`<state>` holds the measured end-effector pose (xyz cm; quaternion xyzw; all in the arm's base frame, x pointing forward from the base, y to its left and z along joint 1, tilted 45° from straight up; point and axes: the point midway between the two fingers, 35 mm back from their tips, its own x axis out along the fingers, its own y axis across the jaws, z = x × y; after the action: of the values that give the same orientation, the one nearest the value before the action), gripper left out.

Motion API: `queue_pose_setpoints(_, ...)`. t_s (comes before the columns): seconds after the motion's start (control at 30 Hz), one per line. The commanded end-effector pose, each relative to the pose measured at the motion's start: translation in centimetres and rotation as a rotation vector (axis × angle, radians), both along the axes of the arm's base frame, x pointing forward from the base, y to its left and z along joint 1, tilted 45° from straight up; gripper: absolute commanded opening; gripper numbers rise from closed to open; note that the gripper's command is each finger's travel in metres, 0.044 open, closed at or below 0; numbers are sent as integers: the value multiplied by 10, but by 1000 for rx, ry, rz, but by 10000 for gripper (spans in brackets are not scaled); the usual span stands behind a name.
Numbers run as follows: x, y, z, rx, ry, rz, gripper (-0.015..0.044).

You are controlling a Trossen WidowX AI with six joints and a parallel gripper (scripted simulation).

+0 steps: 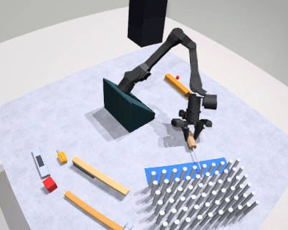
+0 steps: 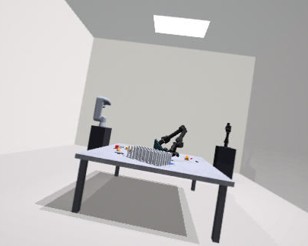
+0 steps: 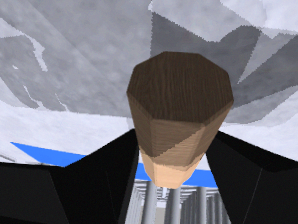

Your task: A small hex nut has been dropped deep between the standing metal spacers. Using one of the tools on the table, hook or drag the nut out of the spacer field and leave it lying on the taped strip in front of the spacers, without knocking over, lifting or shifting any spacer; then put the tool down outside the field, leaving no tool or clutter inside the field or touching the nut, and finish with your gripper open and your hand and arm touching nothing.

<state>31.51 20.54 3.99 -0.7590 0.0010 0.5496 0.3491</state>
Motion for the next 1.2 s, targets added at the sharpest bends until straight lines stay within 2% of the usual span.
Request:
queue_pose_setpoints(0.0, -3, 0, 0, -6, 0, -5, 0)
queue_pose_setpoints(1.17, -27, 6, 9, -5, 1, -5, 0)
